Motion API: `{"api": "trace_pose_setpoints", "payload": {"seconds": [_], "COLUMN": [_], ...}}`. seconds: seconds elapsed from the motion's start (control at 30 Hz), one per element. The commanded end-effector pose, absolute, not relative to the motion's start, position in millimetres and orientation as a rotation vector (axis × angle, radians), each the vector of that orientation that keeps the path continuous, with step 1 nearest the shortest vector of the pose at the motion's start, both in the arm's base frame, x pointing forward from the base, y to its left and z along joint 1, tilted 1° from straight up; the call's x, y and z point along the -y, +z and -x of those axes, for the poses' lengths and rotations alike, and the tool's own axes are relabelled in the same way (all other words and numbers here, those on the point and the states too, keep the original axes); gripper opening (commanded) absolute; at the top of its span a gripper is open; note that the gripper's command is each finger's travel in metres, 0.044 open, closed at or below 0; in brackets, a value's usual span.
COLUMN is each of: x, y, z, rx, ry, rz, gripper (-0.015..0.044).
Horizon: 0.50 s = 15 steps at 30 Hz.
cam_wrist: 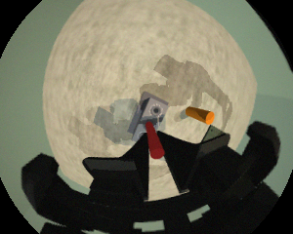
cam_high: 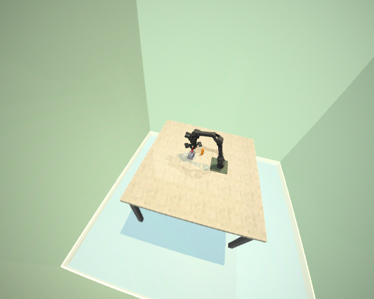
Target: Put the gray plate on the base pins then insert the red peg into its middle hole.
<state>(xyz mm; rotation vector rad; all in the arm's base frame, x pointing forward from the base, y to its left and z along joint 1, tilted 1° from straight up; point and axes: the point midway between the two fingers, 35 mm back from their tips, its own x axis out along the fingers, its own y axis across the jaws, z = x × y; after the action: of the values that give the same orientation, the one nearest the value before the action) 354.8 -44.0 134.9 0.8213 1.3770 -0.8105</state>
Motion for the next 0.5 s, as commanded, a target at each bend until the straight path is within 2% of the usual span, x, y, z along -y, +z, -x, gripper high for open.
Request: {"api": "trace_pose_setpoints", "payload": {"seconds": [0.0, 0.47], "x": [44.3, 44.4], "y": [133.5, 133.0], "z": [-353.5, -354.0], "rx": [-1.378, -1.379], "ry": [-0.812, -0.813], "rz": [-0.822, -0.822], "gripper": [0.0, 0.0]}}
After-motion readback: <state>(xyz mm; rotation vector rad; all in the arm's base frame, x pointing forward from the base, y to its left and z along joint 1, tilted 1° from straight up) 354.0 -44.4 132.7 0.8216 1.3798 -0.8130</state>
